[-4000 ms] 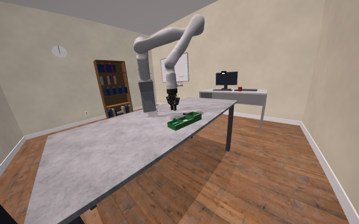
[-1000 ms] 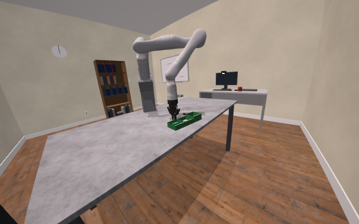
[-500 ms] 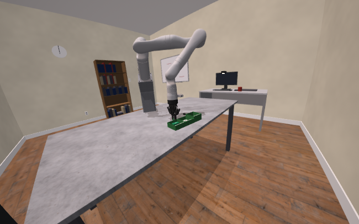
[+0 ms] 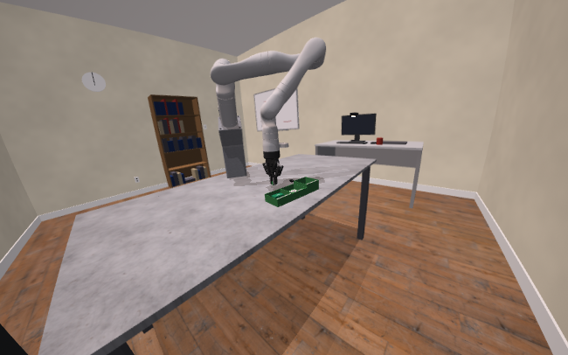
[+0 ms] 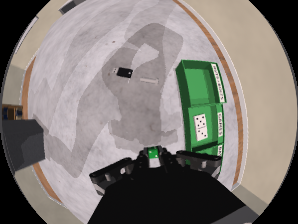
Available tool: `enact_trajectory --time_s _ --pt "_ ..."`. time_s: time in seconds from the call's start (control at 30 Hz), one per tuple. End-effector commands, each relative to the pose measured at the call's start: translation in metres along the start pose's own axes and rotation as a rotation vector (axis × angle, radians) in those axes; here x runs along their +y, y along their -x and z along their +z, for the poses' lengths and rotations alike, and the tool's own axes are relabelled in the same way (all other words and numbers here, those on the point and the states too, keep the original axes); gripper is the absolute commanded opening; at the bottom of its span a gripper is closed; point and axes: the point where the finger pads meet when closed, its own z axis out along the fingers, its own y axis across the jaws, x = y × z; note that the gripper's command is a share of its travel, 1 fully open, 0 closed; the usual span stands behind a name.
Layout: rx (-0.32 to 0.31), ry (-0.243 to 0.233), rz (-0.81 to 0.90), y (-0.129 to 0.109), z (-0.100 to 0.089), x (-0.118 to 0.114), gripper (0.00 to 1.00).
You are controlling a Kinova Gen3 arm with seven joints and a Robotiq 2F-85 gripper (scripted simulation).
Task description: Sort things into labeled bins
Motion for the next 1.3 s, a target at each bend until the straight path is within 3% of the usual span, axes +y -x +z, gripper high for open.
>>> enact_trajectory --time_s 0.0,0.23,1.13,1.27 --pt "0.011 0.008 0.003 -0.005 -0.013 0.004 0.11" --pt "0.011 0.008 0.003 -0.005 -0.030 0.004 0.11" --pt "0.011 0.008 0.003 -0.005 -0.036 0.004 0.11" --pt "0.011 0.008 0.003 -0.007 -0.036 0.015 0.11"
